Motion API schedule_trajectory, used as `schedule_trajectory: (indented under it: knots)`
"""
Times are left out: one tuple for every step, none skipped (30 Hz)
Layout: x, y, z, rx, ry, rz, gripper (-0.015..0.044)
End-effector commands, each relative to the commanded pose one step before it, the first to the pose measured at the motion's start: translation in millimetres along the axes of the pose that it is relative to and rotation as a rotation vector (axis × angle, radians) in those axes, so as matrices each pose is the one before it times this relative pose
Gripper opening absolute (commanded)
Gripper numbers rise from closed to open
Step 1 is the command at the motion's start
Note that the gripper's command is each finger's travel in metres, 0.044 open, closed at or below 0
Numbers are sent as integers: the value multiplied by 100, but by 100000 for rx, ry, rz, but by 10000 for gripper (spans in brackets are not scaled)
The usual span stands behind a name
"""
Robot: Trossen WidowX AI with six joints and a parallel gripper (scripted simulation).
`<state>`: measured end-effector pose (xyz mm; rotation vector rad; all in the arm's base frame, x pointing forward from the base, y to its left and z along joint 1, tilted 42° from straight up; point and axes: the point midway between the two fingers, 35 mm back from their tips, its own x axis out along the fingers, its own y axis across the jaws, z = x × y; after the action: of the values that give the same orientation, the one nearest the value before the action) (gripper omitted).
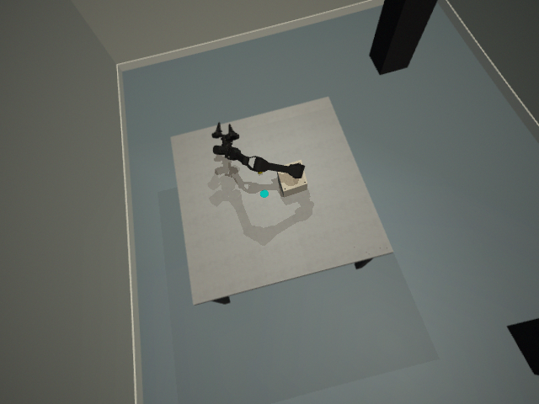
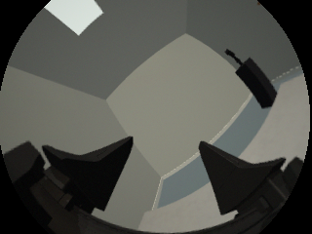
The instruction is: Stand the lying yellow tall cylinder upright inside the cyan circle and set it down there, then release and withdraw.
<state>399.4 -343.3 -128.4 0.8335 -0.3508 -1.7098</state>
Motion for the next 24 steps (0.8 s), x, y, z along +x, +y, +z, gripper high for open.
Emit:
schedule_trajectory:
  knots:
    - [9, -49, -29, -1435, 448, -173, 374]
    - [25, -148, -90, -4300, 1356, -497, 347]
    - [37, -249, -157, -7144, 2303, -755, 321]
    - [36, -300, -206, -8537, 2831, -780, 309]
    - [28, -299, -229, -8496, 2898, -635, 309]
    - [20, -295, -252, -8453, 2958, -483, 309]
    - [12, -289, -277, -8409, 3010, -324, 309]
    - [4, -281, -302, -8363, 3053, -159, 309]
    - [-4, -271, -328, -8316, 3087, 12, 309]
    - [-12, -258, -353, -8267, 3111, 188, 309]
    - [-19, -242, -379, -8217, 3124, 369, 309]
    - [-27, -223, -404, -8167, 3126, 554, 309]
    - [-34, -202, -428, -8114, 3116, 742, 309]
    - [-41, -177, -452, -8061, 3093, 933, 309]
    - [-48, -150, -474, -8007, 3058, 1125, 309]
    - [-55, -121, -494, -7952, 3009, 1317, 309]
    - [-62, -89, -512, -7896, 2946, 1509, 309]
    - [-68, -55, -529, -7839, 2869, 1700, 309]
    - [-74, -18, -542, -7781, 2779, 1887, 309]
    - [-79, 20, -553, -7722, 2674, 2071, 309]
    - [-85, 60, -561, -7663, 2555, 2249, 309]
    - [-90, 102, -565, -7603, 2423, 2421, 309]
    - [-95, 145, -567, -7542, 2277, 2586, 309]
    - [-99, 188, -564, -7481, 2118, 2742, 309]
